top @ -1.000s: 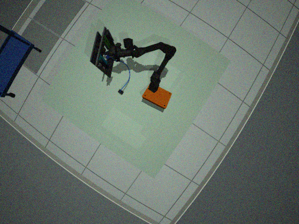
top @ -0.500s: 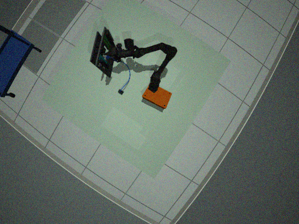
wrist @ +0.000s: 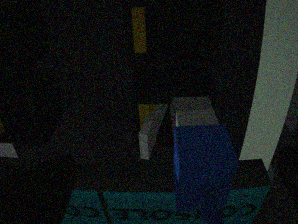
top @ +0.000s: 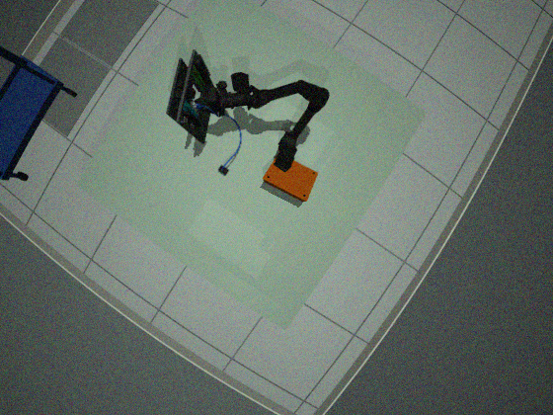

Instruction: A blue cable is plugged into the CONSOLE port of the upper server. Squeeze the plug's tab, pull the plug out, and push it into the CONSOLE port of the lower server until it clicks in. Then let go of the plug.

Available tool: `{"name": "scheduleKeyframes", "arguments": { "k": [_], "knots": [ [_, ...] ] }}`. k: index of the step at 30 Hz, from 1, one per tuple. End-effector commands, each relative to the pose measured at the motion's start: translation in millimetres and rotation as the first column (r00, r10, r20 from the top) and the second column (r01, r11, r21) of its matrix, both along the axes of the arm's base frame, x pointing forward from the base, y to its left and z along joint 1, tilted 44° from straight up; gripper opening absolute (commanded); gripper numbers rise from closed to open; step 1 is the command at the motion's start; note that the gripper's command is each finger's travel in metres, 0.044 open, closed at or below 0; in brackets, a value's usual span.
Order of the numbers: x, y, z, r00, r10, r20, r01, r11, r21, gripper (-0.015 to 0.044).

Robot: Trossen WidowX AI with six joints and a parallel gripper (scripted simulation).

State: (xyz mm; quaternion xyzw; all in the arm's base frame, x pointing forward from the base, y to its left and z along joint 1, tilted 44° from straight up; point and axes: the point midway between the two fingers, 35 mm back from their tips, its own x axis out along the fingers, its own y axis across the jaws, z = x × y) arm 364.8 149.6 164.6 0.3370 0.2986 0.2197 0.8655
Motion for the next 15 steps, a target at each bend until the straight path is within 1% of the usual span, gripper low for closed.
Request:
{"name": "scheduleKeyframes", "arguments": {
  "k": [1,15],
  "knots": [
    [-3.3,-1.4,0.7,1.0,-0.005,0.0,0.005,1.0,0.002,0.044],
    [-10.1,-3.1,-0.4,1.0,-0.005,0.0,0.005,1.0,0.002,0.044]
  ]
}}
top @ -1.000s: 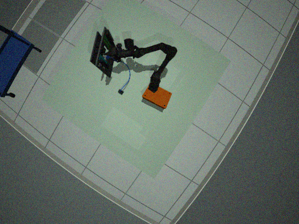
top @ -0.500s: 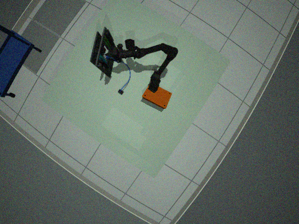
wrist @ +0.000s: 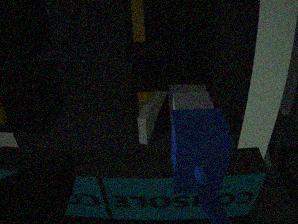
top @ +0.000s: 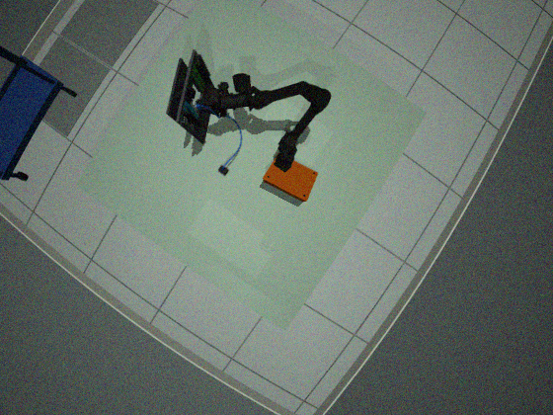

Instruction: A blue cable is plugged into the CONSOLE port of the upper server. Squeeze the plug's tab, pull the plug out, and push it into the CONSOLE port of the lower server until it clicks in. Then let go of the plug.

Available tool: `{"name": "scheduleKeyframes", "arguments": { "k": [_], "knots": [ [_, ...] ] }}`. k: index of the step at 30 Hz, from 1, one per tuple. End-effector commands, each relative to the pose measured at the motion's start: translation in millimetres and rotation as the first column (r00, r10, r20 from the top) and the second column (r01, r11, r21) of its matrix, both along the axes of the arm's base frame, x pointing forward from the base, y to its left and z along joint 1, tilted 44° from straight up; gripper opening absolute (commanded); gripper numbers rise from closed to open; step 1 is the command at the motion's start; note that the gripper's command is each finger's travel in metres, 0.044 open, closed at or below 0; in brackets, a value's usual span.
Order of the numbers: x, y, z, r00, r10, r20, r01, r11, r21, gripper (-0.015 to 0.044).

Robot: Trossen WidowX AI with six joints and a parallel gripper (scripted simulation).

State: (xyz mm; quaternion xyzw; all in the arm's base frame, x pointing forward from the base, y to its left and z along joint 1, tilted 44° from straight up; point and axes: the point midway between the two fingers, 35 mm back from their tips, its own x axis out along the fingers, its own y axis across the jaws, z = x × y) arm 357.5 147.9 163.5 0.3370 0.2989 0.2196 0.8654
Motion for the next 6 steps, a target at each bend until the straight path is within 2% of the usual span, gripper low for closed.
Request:
{"name": "scheduleKeyframes", "arguments": {
  "k": [1,6],
  "knots": [
    [-3.2,-1.4,0.7,1.0,-0.005,0.0,0.005,1.0,0.002,0.044],
    [-5.7,-2.0,0.3,1.0,-0.005,0.0,0.005,1.0,0.002,0.044]
  ]
}}
